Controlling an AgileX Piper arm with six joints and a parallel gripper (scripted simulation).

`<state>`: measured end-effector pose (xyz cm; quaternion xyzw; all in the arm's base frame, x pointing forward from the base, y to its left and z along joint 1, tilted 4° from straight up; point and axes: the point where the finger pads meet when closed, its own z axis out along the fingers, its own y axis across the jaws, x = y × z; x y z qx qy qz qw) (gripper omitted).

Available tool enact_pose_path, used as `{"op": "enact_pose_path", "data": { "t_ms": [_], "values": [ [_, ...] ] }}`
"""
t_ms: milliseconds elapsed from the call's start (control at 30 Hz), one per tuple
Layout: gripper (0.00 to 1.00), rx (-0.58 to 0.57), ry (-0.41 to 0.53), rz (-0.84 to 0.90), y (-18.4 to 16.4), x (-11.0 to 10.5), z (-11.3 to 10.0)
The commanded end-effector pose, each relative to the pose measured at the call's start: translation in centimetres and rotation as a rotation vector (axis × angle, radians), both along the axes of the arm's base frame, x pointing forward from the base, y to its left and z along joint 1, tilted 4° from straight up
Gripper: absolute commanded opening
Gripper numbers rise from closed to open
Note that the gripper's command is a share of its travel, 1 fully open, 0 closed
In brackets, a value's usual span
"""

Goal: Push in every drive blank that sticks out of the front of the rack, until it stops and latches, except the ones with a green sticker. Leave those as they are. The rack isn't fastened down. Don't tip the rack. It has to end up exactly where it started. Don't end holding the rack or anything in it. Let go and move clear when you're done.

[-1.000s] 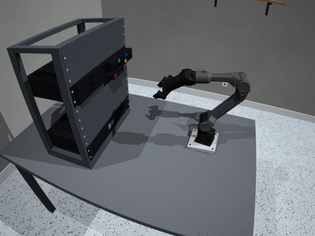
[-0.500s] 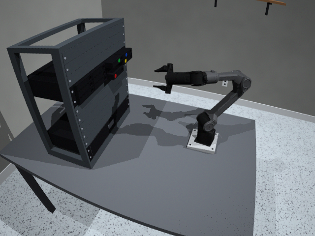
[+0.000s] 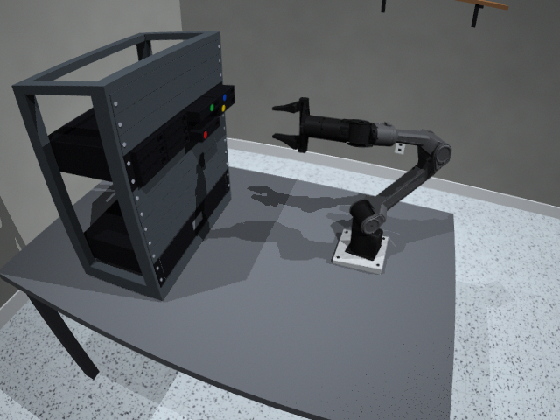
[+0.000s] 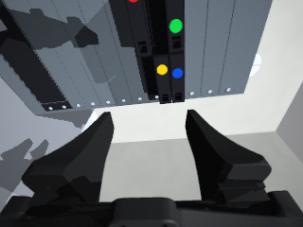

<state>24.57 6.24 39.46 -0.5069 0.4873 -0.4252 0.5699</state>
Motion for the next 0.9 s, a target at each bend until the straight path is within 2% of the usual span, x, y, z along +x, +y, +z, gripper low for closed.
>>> {"op": "enact_pose_path", "data": {
  "t_ms": [0, 467, 867],
  "values": [
    [1.0, -0.012, -0.003, 0.015, 0.0, 0.0, 0.2],
    [1.0, -0.087, -0.04, 0.062, 0.5, -0.2, 1.2],
    [1.0, -0.108, -0.07, 0.071, 0.5, -0.2, 1.9]
  ]
}}
